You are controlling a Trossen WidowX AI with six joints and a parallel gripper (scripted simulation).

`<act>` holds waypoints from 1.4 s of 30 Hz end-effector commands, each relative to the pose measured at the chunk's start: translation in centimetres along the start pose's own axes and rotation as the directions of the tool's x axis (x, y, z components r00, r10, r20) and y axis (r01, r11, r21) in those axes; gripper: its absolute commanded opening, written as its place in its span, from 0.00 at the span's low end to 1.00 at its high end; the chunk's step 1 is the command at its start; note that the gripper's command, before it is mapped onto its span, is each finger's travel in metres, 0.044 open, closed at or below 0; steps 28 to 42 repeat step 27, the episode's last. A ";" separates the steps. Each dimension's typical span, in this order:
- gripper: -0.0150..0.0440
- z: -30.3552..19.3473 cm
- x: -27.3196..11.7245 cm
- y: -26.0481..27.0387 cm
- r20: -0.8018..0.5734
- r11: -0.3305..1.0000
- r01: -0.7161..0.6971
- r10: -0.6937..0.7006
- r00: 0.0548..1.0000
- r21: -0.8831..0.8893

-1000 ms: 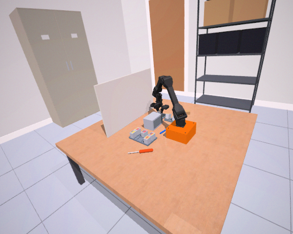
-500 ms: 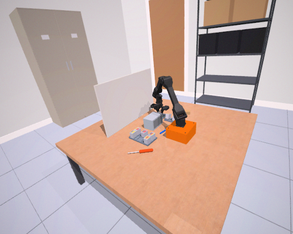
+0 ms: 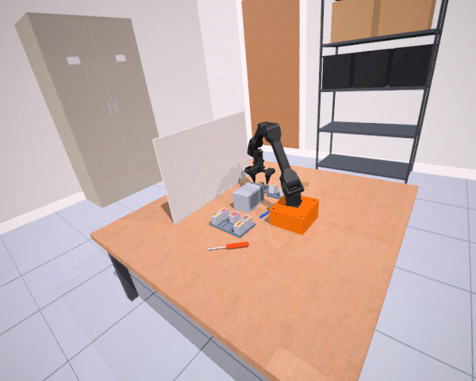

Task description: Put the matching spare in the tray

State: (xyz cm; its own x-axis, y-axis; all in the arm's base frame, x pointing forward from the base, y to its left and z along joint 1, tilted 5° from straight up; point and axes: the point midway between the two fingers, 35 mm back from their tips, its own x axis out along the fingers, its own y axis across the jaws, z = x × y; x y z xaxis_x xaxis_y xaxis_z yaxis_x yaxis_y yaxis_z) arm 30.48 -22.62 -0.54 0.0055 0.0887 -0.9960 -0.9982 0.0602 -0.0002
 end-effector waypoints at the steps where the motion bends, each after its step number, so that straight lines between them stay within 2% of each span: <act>1: 1.00 -0.2 -6.9 -0.3 -0.028 0.999 0.048 -0.048 0.998 -0.004; 3: 1.00 0.0 -8.1 -0.1 -0.027 0.999 0.048 -0.048 0.998 -0.003; 42: 1.00 -0.3 -7.9 -0.5 -0.043 0.998 0.062 -0.062 0.997 0.001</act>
